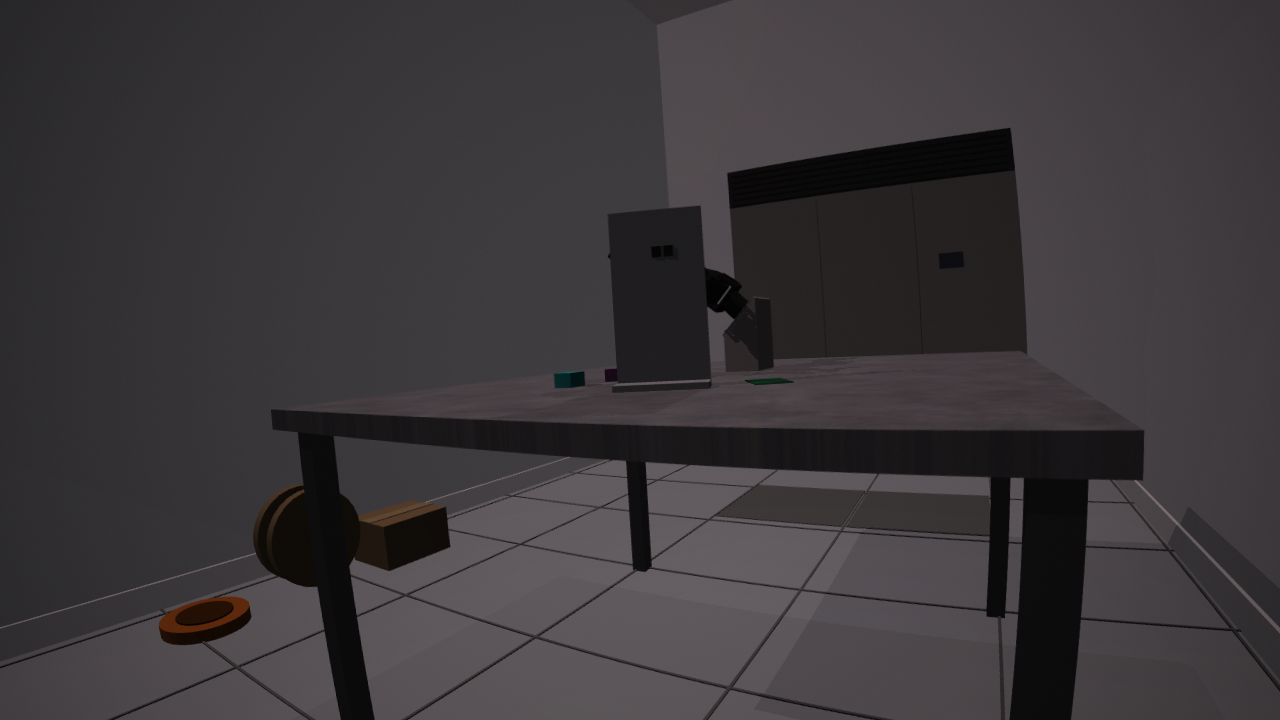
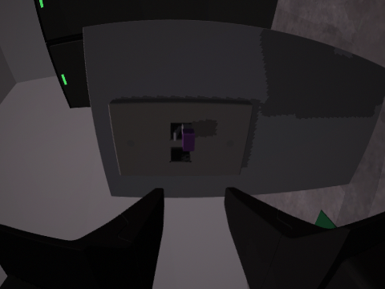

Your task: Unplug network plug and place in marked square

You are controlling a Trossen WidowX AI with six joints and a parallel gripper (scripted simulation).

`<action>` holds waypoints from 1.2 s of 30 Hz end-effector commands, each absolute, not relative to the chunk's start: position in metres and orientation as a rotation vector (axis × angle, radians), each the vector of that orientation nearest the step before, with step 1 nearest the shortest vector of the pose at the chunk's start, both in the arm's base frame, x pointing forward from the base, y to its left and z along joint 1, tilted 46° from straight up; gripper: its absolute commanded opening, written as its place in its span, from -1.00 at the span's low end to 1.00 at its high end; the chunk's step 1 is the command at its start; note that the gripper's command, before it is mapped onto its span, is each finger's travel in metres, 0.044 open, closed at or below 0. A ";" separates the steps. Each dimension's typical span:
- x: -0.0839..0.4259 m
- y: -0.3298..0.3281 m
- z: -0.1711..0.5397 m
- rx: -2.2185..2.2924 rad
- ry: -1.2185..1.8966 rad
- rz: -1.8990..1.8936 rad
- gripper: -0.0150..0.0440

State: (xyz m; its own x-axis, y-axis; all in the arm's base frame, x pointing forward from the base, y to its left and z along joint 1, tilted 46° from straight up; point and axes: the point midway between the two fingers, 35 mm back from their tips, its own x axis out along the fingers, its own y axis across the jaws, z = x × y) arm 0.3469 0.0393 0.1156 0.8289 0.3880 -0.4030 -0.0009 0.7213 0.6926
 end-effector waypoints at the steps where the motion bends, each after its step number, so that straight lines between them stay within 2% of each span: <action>1: 0.353 0.041 0.116 0.742 0.558 0.231 0.04; 36: 0.395 0.051 0.107 0.741 0.556 0.231 0.04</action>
State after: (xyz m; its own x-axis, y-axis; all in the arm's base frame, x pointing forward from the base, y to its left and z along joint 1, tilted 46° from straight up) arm 0.3900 0.0489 0.1071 0.8307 0.3871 -0.4001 -0.0030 0.7217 0.6922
